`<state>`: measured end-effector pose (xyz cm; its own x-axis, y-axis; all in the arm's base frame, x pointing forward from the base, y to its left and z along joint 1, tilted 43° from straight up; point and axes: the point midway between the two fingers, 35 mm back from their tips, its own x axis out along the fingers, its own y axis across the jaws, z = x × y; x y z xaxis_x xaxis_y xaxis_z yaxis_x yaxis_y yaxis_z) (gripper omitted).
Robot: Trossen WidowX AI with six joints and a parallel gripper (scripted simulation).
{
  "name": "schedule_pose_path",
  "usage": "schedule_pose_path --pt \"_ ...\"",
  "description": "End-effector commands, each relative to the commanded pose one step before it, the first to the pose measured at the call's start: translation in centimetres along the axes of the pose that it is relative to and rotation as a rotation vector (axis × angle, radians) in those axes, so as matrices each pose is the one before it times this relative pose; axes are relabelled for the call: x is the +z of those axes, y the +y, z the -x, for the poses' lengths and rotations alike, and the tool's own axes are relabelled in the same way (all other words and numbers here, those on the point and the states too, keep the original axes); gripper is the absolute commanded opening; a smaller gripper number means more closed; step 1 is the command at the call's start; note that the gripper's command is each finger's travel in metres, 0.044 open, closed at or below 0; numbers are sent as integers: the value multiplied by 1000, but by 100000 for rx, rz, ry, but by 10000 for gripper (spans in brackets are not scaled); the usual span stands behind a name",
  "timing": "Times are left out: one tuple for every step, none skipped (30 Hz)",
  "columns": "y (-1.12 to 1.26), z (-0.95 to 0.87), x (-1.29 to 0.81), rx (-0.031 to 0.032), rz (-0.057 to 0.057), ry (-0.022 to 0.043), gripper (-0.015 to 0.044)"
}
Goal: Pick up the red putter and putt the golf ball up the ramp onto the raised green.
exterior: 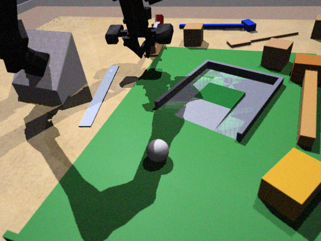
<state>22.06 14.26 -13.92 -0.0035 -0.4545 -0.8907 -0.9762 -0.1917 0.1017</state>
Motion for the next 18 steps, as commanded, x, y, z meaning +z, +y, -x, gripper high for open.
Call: schedule_pose_path --pt "-15 25 2 -31 -42 -33 33" --pt "0 0 0 0 0 0 26" --pt "0 0 0 0 0 0 20" --pt "0 0 0 0 0 0 13" --pt "0 0 0 0 0 0 6" --pt "-20 104 40 -2 2 -11 0" --pt "-36 197 75 -3 4 -20 0" --pt "-50 294 111 -4 5 -29 0" --pt "-61 398 147 -4 7 -37 0" --pt "-69 511 184 -3 9 -44 0" --pt "-64 572 199 -1 9 -45 0" --pt "-53 613 206 2 10 -42 0" --pt "-40 633 205 5 9 -38 0" --pt "-24 645 200 9 9 -33 0" --pt "-9 653 194 12 9 -27 0" --pt "7 660 188 15 8 -21 0" --pt "23 667 181 17 8 -15 0" --pt "39 673 173 20 7 -9 0"
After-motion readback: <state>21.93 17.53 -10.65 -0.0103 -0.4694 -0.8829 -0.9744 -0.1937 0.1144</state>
